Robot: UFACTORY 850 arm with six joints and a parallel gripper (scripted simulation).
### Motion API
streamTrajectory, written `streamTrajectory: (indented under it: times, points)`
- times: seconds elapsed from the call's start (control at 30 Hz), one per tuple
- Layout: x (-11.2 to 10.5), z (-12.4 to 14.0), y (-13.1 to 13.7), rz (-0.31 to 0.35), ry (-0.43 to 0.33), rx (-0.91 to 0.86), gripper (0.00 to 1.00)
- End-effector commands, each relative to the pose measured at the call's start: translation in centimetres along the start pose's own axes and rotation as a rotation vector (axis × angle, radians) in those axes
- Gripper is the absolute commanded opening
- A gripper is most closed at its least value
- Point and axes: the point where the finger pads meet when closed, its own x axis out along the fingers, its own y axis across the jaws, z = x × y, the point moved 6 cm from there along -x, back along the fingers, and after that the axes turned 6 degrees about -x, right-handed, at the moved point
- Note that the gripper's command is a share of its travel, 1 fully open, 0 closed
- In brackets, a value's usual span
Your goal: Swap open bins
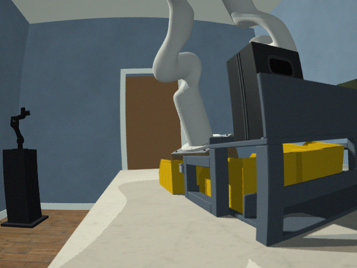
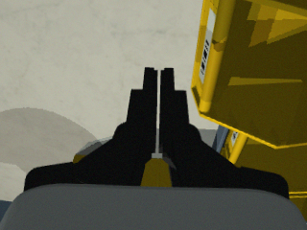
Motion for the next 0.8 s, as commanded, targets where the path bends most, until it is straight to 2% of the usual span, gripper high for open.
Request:
streamTrajectory:
  times: [0.0, 0.5, 0.77]
  points:
    - [1.9, 0.0, 0.1, 0.009, 0.000, 0.001, 0.00]
    - [5.5, 0.0, 0.1, 0.008, 0.000, 0.001, 0.00]
    - [6.2, 0.0, 0.0, 0.008, 0.000, 0.001, 0.00]
